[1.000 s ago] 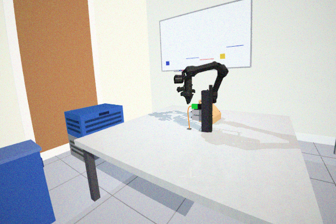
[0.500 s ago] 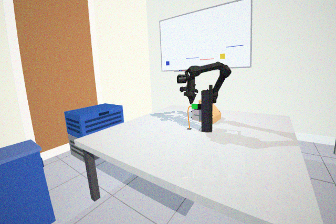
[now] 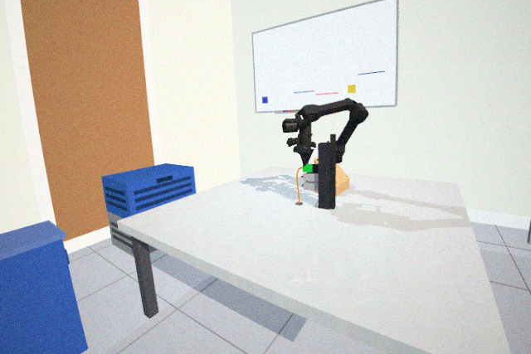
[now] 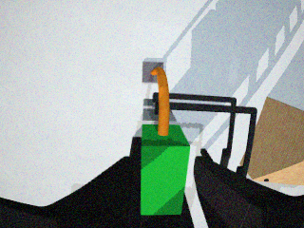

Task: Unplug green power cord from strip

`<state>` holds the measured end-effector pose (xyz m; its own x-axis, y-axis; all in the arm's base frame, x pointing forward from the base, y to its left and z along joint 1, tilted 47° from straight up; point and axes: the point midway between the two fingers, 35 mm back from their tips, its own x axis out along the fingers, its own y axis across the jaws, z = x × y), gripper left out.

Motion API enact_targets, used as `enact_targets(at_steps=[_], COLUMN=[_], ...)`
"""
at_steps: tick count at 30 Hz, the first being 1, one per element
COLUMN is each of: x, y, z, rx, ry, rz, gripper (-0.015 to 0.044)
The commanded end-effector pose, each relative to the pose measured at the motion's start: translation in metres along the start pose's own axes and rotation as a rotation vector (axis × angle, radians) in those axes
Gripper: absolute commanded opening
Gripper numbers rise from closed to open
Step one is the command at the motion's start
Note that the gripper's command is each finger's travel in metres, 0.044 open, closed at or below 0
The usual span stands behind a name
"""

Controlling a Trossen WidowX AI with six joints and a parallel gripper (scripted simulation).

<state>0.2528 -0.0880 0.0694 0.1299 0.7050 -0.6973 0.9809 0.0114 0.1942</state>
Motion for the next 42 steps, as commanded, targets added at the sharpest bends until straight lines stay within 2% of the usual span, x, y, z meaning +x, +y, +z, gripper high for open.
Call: enact_targets(at_steps=[1, 6, 10, 18, 42], x=[0.006, 0.01, 0.008, 0.008, 0.005], y=[0.0, 0.0, 0.0, 0.0, 0.002], z=[-0.001, -0.001, -0.001, -0.001, 0.033], rx=[0.006, 0.005, 0.0, 0.0, 0.002], ry=[0.005, 0.005, 0.002, 0.002, 0.0], rz=[0.0, 0.0, -0.002, -0.002, -0.001], gripper=[0.016, 0.016, 0.0055, 0.0002, 0.0])
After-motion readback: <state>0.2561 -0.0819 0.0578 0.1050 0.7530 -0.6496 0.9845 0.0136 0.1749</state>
